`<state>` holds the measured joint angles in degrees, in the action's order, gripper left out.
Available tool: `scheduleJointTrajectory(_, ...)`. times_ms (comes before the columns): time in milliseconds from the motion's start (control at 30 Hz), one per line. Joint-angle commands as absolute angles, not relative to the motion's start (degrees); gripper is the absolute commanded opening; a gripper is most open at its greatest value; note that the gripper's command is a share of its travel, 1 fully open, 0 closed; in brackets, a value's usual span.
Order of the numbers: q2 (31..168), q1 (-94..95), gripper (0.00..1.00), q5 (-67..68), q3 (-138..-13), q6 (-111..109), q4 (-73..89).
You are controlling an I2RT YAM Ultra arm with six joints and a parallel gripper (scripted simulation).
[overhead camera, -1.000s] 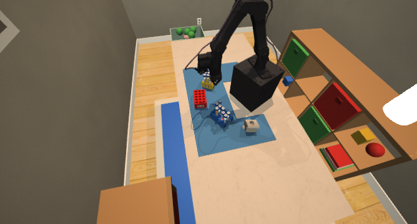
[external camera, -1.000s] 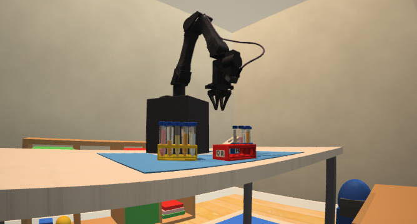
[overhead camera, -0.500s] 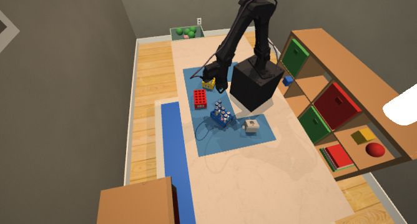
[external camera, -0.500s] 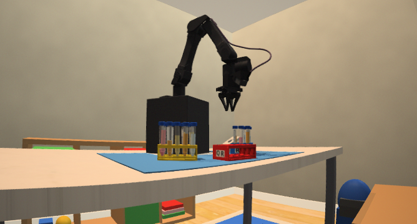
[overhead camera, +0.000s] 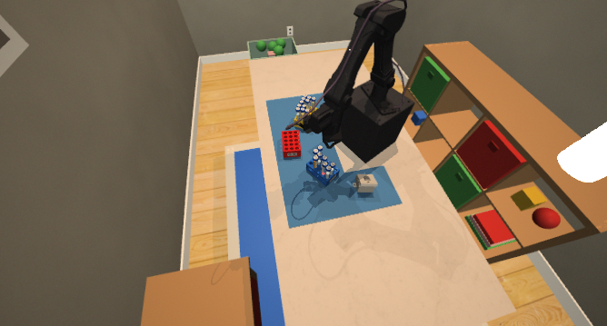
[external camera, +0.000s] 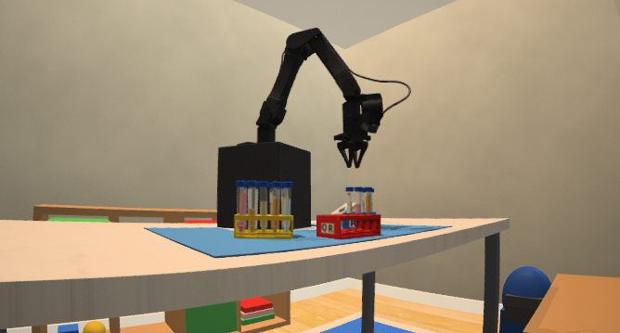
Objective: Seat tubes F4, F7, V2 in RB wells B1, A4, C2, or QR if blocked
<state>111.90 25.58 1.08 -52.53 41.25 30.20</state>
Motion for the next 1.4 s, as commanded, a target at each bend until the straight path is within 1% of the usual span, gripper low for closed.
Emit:
scheduleJointTrajectory(0,113.18,28.0,0.3,1.44,-54.56,45.61,31.36)
scheduleJointTrajectory(400,117.08,38.34,0.3,1.22,-60.43,55.93,33.41)
scheduleJointTrajectory(667,114.79,36.27,0.3,1.63,-57.5,54.91,33.41)
scheduleJointTrajectory(900,114.42,35.56,0.3,1.6,-59.77,53.62,33.63)
scheduleJointTrajectory(967,116.73,35.49,0.3,1.56,-58.63,53.52,32.87)
scheduleJointTrajectory(1100,117.2,35.39,0.3,1.56,-57.05,53.44,31.15)
scheduleJointTrajectory(1367,120.1,35.0,0.3,1.59,-57.3,53.06,27.69)
